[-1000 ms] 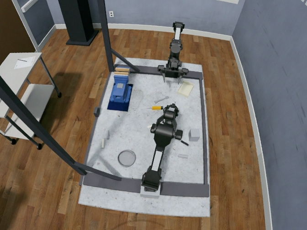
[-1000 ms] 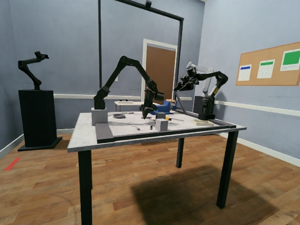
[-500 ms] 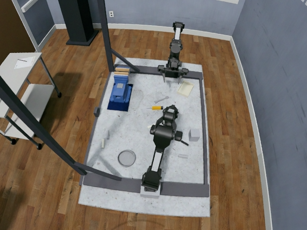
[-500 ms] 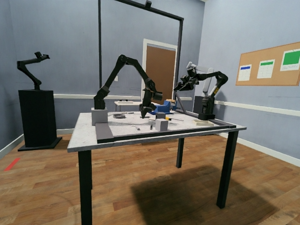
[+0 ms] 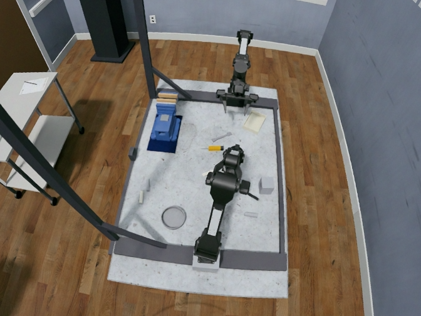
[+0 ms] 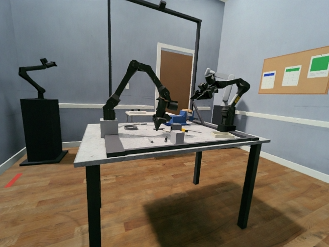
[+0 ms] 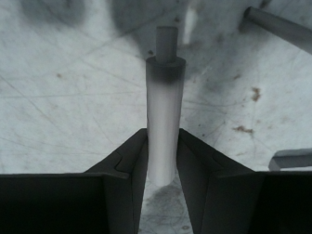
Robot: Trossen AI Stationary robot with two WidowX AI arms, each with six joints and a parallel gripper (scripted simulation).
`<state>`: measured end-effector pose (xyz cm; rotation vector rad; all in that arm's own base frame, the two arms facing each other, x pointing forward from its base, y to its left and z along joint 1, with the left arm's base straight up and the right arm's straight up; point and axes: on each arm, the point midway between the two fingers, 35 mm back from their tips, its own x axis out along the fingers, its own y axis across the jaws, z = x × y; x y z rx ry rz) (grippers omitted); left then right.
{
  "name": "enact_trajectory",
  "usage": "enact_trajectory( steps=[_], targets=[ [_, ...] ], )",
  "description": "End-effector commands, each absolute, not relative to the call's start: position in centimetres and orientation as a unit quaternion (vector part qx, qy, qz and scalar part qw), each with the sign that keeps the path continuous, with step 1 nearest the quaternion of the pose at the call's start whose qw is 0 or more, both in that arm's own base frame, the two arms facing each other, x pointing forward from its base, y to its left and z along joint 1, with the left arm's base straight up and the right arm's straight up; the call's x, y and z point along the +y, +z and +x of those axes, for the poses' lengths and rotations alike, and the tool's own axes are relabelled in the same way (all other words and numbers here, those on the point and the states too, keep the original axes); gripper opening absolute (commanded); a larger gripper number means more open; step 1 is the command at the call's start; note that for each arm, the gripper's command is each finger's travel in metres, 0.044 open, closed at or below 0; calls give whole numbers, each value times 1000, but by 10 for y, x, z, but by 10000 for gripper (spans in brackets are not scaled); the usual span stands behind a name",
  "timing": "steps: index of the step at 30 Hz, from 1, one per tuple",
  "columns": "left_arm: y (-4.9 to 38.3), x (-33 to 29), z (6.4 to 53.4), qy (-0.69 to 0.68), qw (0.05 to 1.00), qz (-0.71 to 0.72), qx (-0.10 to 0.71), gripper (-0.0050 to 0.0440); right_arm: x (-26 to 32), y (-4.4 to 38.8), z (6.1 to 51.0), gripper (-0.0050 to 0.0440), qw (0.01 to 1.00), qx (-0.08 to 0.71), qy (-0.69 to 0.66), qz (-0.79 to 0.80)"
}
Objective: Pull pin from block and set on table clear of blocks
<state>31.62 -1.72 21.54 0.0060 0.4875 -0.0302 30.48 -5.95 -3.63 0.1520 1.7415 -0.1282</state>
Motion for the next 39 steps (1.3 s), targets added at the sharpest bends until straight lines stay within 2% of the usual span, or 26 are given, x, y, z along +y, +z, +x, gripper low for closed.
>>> enact_trajectory(
  steps=[1,20,31,37,39],
  targets=[
    [225,-19,317,-18,974,4,228,400,-61,-39,306,37,645,759,-57,67],
    [225,-19,317,-18,974,4,228,400,-61,-64,307,37,646,758,-57,67],
    [225,-19,317,-18,974,4,228,400,-61,-59,311,37,653,753,-57,66],
    [225,-19,317,-18,974,4,228,400,-62,-56,313,180,655,751,-58,66],
    [225,-19,317,-18,974,4,228,400,-62,-56,313,180,655,751,-58,66]
  ],
)
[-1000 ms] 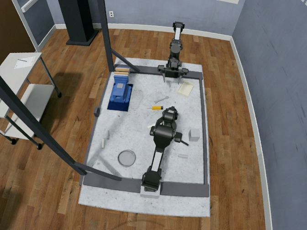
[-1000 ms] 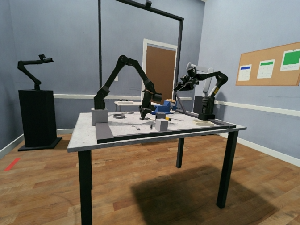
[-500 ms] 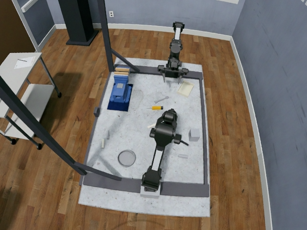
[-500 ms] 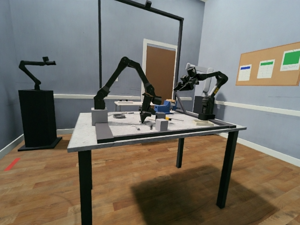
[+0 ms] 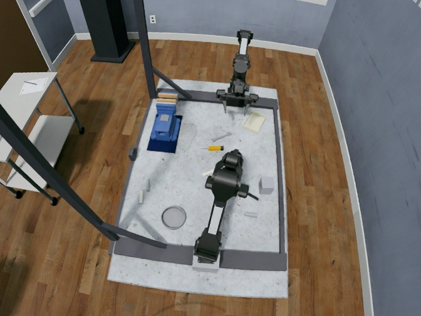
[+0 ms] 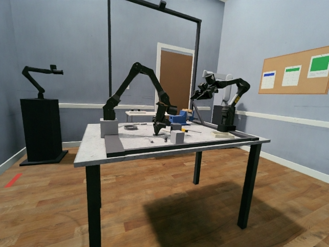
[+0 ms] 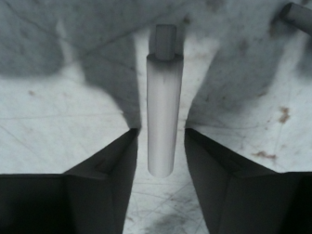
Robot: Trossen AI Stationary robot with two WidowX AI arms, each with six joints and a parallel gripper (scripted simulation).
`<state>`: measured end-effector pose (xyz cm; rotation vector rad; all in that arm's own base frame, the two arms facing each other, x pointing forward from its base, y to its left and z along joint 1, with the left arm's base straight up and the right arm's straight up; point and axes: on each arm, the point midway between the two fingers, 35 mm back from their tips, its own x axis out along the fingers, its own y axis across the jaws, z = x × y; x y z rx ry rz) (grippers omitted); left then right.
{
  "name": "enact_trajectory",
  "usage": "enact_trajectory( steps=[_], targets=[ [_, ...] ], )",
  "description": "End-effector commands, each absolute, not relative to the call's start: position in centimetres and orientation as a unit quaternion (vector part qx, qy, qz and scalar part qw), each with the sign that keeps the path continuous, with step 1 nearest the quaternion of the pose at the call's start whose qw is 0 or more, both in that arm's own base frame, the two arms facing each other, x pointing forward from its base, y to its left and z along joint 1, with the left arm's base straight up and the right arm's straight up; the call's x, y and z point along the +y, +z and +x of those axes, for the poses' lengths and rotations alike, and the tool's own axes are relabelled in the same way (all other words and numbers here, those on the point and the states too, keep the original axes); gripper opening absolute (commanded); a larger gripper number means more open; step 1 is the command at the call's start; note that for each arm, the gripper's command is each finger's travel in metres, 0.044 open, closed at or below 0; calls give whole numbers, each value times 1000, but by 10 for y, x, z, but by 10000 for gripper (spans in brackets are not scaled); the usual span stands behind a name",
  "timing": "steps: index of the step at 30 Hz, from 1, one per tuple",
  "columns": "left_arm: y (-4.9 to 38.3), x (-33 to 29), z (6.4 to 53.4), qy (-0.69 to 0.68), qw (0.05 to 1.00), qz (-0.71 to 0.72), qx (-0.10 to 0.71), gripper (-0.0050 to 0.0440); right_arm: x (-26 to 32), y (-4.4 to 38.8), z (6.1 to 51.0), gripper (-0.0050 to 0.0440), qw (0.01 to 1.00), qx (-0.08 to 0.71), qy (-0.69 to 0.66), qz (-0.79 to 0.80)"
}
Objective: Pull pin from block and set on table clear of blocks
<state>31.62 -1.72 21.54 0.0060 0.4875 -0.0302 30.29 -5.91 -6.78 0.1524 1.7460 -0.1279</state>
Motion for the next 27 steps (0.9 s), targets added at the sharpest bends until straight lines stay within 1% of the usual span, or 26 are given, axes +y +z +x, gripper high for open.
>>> enact_trajectory(
  steps=[1,8,11,15,17,22,27],
  targets=[
    [225,-19,317,-18,974,4,228,400,-63,-50,317,180,661,746,-59,65],
    [225,-19,317,-18,974,4,228,400,-63,-9,322,180,661,745,-59,65],
    [225,-19,317,-18,974,4,228,400,-64,-2,323,180,661,745,-58,65],
    [225,-19,317,-18,974,4,228,400,-64,1,319,276,660,746,-58,65],
    [225,-19,317,-18,974,4,228,400,-64,1,319,276,660,746,-58,65],
    [225,-19,317,-18,974,4,228,400,-64,9,312,396,688,721,-61,64],
    [225,-19,317,-18,974,4,228,400,-64,19,306,400,721,687,-65,62]
  ],
)
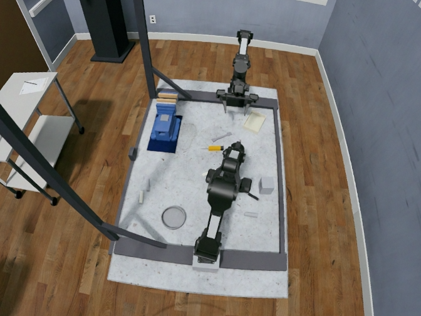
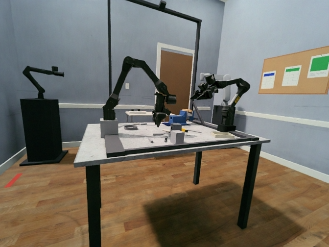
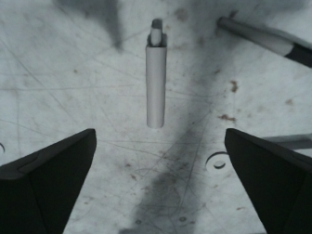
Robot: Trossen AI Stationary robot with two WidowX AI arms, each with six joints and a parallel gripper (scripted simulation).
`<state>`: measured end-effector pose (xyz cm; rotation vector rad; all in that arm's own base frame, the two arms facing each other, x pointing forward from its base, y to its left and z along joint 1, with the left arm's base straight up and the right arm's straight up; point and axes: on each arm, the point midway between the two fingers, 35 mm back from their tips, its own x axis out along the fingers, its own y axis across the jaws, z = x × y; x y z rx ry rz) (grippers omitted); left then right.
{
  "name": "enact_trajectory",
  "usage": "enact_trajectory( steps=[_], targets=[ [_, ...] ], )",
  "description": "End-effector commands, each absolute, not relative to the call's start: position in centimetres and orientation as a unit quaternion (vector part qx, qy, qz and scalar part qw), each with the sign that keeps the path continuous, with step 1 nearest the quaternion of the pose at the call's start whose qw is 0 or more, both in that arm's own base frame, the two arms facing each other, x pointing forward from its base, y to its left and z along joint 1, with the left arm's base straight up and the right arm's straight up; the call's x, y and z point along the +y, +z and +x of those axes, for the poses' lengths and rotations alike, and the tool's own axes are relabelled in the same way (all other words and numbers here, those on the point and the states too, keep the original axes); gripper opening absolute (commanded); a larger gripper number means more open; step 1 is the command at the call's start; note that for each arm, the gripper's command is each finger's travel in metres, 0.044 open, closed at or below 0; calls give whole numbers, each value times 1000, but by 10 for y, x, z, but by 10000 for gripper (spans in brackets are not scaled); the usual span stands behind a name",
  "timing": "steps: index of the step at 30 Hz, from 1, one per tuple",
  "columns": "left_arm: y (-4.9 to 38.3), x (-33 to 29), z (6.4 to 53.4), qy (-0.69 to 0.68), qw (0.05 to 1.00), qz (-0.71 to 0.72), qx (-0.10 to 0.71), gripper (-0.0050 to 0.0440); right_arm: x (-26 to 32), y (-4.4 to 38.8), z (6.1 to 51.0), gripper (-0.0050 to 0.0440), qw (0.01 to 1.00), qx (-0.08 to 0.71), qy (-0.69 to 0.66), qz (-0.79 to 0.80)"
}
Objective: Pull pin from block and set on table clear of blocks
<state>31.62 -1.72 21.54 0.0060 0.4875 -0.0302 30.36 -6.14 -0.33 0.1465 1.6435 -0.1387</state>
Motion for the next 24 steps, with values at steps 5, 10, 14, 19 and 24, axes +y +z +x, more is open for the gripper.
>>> enact_trajectory(
  steps=[5,10,14,19,24],
  targets=[
    [225,-19,317,-18,974,4,228,400,-64,31,300,400,754,651,-69,60],
    [225,-19,317,-18,974,4,228,400,-65,39,297,400,771,630,-71,59],
    [225,-19,317,-18,974,4,228,400,-65,49,292,400,794,601,-74,57],
    [225,-19,317,-18,974,4,228,400,-65,55,288,400,814,573,-77,55],
    [225,-19,317,-18,974,4,228,400,-66,56,287,400,822,562,-78,54]
  ],
)
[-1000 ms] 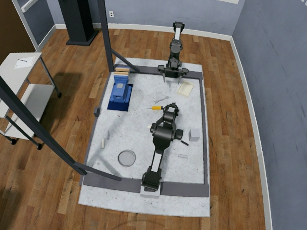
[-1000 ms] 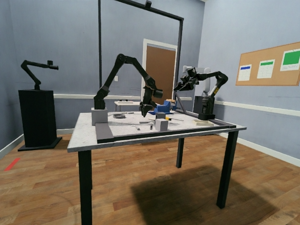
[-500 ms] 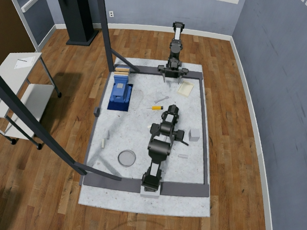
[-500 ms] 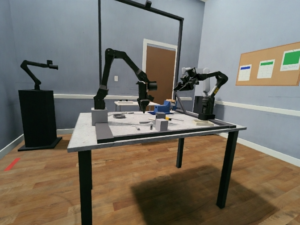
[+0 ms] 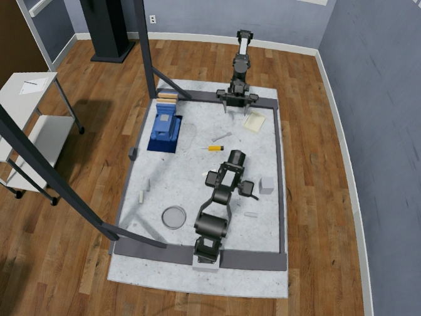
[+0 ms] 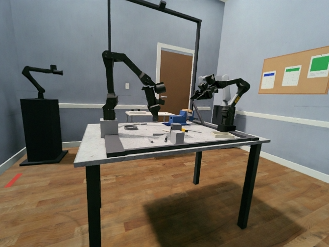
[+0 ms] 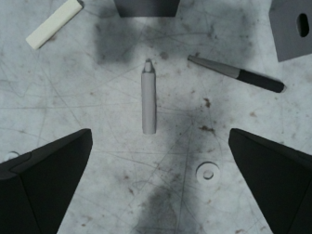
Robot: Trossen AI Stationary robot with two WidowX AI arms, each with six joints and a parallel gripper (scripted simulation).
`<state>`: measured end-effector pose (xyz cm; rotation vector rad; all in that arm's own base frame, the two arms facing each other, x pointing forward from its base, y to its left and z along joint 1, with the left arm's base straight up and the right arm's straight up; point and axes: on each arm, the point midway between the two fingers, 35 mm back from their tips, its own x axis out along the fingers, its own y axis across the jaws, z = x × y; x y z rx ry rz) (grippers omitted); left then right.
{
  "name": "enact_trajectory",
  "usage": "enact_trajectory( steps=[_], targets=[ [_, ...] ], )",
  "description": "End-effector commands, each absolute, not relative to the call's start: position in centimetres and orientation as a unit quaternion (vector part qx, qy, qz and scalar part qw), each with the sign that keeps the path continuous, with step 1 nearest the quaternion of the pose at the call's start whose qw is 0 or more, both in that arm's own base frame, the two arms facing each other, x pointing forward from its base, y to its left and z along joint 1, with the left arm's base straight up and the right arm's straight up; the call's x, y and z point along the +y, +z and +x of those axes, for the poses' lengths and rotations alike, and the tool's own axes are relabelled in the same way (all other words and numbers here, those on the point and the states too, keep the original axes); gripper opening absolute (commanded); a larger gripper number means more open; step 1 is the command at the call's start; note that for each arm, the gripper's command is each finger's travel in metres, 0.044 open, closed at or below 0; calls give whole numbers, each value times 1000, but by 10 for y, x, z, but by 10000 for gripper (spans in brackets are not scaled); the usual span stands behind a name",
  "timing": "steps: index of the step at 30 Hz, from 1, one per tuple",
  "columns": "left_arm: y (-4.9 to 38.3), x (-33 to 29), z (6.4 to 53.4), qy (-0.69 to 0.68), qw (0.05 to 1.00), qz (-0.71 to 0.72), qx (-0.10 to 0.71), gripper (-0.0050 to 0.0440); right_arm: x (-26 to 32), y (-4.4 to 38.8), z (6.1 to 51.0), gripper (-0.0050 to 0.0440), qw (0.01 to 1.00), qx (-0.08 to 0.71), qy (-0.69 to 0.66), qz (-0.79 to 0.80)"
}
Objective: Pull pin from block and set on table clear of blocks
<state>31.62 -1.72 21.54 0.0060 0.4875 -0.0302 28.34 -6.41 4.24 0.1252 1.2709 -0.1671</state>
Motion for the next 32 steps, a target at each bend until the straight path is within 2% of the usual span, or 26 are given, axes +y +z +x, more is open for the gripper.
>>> enact_trajectory(
  steps=[1,32],
  targets=[
    [225,-19,317,-18,974,4,228,400,-66,56,287,400,823,560,-79,53],
    [225,-19,317,-18,974,4,228,400,-66,55,289,400,822,561,-80,54]
  ],
)
